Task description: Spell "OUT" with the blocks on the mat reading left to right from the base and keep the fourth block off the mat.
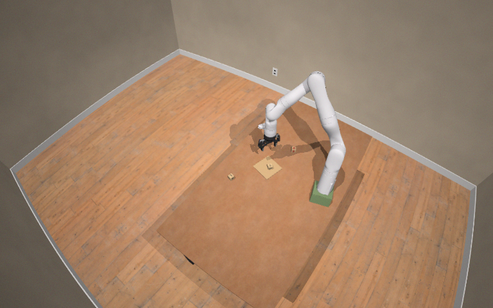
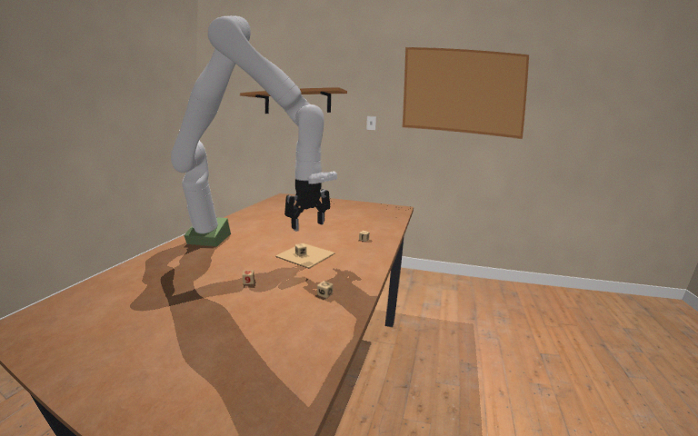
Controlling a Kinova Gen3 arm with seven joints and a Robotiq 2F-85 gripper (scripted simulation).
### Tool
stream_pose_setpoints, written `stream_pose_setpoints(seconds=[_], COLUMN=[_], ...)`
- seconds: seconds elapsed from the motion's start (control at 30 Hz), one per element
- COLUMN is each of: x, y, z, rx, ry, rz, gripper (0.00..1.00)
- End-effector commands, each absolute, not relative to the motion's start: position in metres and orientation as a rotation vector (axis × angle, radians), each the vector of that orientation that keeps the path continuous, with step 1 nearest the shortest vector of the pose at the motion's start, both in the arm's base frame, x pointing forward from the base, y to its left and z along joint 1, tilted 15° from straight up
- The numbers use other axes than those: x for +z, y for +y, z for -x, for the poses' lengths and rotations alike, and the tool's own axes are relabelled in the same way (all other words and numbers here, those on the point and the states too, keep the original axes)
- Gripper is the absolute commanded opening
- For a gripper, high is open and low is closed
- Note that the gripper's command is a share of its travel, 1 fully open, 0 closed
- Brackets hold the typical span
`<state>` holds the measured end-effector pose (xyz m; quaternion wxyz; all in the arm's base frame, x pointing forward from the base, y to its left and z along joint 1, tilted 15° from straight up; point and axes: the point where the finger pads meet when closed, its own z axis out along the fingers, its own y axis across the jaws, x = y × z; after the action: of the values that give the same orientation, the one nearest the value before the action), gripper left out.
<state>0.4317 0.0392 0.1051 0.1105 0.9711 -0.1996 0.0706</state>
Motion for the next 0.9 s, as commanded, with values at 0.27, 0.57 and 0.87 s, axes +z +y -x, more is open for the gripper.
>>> stream_pose_setpoints(seconds=[0.27, 0.57, 0.87], x=[0.109, 0.112, 0.115], y=[0.025, 0.016, 0.006], z=[-0.444, -0.452, -0.459], rx=[0.211, 0.212, 0.212], ry=[-0.605, -0.605, -0.605], rz=[-2.850, -2.850, -2.850], gripper=[1.00, 1.00, 1.00])
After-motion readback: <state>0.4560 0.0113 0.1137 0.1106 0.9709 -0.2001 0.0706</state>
